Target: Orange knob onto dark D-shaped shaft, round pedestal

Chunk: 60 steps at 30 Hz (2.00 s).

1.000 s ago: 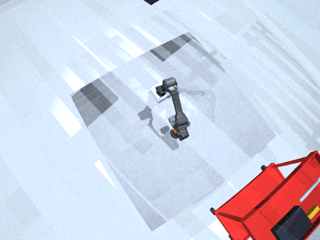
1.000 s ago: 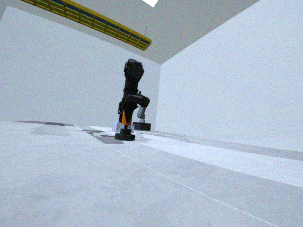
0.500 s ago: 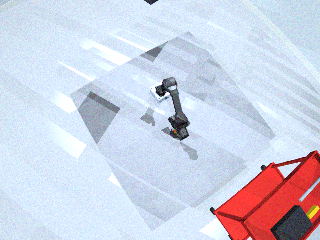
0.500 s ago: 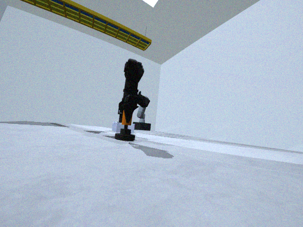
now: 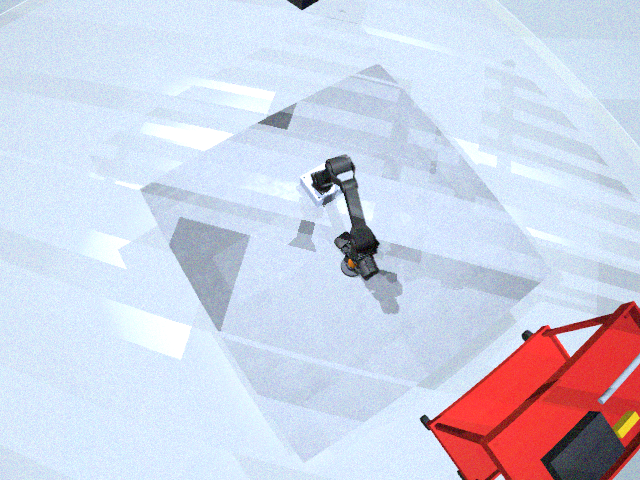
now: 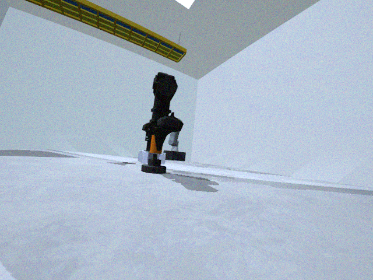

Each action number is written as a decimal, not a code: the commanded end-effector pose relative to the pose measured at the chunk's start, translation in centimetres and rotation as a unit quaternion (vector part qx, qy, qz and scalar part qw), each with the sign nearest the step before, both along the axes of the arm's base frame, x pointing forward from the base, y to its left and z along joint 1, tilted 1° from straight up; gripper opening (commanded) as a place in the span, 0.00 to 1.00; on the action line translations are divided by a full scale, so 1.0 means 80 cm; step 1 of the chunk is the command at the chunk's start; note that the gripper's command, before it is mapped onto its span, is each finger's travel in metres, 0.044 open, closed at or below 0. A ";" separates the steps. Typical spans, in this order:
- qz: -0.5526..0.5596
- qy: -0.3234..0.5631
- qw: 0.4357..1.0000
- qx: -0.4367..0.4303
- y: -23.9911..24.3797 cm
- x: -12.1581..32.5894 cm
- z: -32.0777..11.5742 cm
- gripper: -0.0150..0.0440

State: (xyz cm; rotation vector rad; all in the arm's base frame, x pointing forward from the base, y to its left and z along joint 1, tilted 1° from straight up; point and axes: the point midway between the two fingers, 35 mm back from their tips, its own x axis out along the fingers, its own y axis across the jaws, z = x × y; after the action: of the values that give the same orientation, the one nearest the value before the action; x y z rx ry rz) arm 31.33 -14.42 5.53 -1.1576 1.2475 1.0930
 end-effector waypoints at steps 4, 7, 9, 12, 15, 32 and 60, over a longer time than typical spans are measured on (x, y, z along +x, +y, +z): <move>0.015 -0.002 1.000 -0.001 0.000 0.000 -0.002 0.25; 0.015 -0.002 1.000 -0.001 0.001 -0.001 -0.003 0.25; 0.015 -0.002 1.000 -0.001 0.001 -0.001 -0.004 0.25; 0.015 -0.002 1.000 -0.001 0.001 0.000 -0.004 0.25; 0.015 -0.002 1.000 -0.001 0.000 0.000 -0.004 0.25; 0.028 -0.002 1.000 -0.001 0.000 0.001 0.002 0.25; 0.119 0.000 0.993 -0.004 0.001 -0.001 -0.005 0.25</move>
State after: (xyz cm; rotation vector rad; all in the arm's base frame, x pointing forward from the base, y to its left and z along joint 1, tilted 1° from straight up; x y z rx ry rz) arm 31.22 -14.37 5.15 -1.3337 1.1400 1.2627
